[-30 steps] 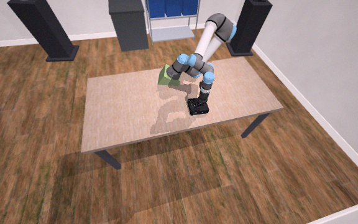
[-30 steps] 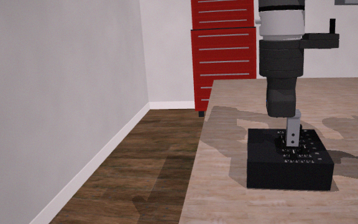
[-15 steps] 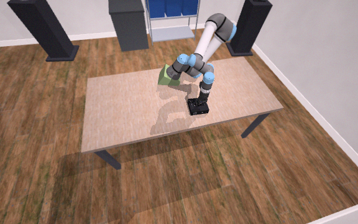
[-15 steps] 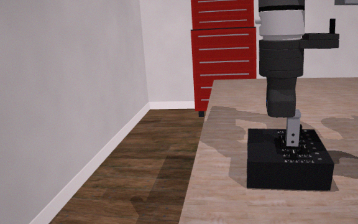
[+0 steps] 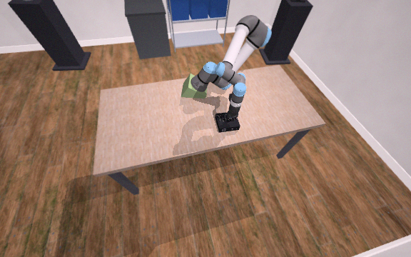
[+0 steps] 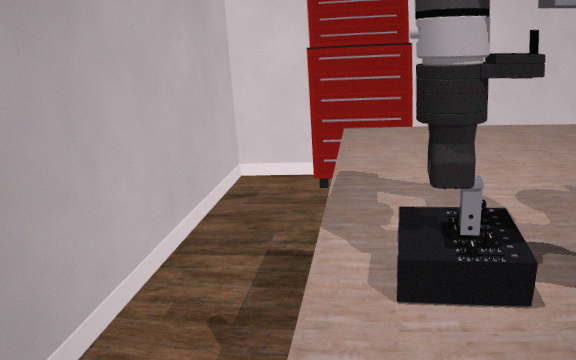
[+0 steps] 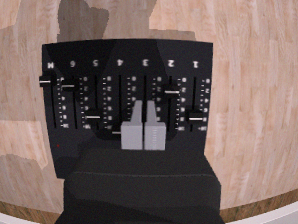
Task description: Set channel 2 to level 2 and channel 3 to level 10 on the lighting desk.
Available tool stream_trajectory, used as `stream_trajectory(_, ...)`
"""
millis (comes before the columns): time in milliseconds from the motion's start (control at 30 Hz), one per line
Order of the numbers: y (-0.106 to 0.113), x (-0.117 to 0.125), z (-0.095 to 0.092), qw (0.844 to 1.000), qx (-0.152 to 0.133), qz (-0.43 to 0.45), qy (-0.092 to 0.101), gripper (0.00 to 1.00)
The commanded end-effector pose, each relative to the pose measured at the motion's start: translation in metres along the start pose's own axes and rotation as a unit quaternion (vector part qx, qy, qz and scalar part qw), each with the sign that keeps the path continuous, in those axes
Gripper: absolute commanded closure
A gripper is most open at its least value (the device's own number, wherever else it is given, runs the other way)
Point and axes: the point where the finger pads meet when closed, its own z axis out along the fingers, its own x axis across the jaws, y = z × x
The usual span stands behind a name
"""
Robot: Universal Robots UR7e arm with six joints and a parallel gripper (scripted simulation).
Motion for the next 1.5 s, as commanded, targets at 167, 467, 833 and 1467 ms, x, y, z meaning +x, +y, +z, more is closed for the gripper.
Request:
stream_trajectory(167, 0.001, 0.0, 0.0, 1.0, -0.001, 0.0, 0.0, 1.0)
stream_trajectory(467, 0.001, 0.0, 0.0, 1.0, -0.001, 0.0, 0.0, 1.0)
stream_trajectory(833, -0.005, 0.0, 0.0, 1.0, -0.001, 0.0, 0.0, 1.0)
stream_trajectory(1467, -0.005, 0.0, -0.023, 1.0, -0.001, 0.0, 0.0, 1.0)
